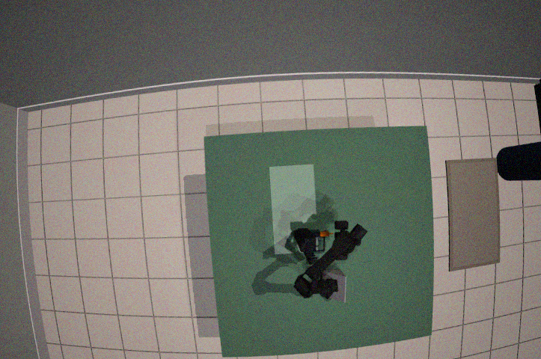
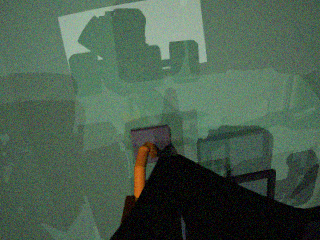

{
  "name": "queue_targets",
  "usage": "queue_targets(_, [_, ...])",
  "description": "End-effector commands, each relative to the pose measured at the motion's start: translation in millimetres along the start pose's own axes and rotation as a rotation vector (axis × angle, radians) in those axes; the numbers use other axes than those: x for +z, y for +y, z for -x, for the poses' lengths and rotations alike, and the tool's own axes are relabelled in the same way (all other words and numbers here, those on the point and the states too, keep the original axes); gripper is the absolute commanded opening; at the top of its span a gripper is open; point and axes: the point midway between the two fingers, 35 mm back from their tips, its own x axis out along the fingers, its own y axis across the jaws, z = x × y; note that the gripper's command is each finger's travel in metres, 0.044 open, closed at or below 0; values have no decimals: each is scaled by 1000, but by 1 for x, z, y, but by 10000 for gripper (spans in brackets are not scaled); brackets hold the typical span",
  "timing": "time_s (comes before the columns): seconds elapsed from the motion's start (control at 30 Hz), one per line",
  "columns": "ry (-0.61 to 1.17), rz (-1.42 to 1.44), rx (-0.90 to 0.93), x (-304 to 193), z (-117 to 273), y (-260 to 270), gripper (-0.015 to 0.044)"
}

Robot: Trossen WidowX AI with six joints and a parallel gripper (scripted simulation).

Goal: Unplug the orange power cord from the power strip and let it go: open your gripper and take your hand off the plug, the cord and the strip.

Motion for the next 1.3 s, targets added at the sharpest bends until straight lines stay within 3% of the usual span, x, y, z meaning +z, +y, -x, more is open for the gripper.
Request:
queue_targets(0.0, [-5,4,5,8,2,0,0])
queue_targets(1.27, [-4,4,6,23,0,1,0])
